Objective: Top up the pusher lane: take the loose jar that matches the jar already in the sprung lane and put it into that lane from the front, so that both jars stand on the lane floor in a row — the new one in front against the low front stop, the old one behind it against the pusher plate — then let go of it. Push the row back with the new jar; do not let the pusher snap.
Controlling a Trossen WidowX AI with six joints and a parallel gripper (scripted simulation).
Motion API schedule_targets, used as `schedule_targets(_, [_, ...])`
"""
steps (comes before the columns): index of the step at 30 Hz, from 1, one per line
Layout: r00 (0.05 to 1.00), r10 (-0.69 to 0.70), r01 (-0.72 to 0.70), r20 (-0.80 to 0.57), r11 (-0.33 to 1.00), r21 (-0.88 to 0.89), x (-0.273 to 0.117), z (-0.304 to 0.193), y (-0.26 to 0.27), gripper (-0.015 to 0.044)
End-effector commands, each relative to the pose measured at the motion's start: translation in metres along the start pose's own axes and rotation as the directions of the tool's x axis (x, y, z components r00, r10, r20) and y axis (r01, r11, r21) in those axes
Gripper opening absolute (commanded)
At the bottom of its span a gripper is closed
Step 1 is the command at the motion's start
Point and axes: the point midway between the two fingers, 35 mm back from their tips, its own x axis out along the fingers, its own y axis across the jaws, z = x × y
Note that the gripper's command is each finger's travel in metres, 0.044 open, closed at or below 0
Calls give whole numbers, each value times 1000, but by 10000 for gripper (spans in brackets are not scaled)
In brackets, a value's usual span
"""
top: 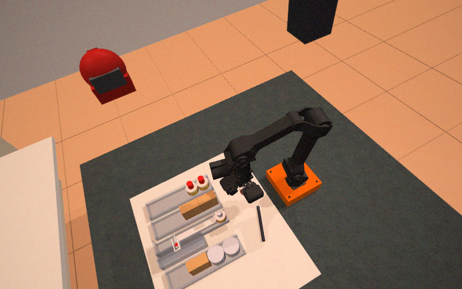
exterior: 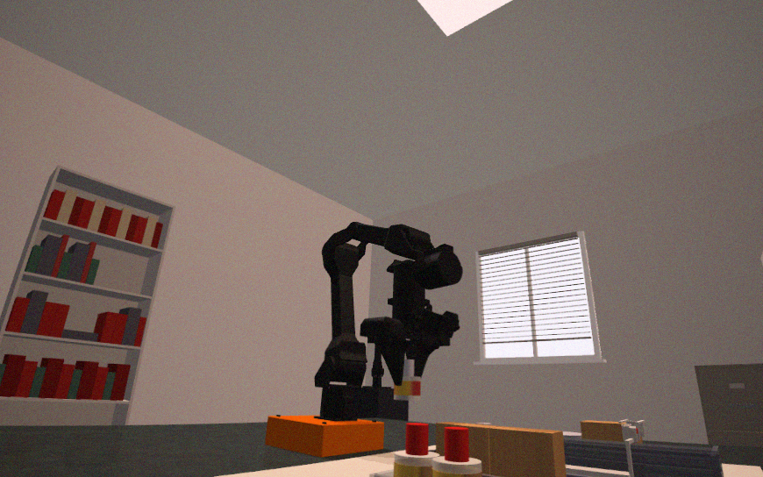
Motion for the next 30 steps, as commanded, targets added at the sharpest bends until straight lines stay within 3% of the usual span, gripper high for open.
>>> schedule_targets(1, [1000, 6, -6, 0, 1000, 9, 6, 14, 3, 0])
schedule_targets(17, [1000, 4, -4, 9, 1000, 19, 43, 77, 15, 0])
schedule_targets(30, [1000, 4, -4, 9, 1000, 20, 69, 80, 16, 0])
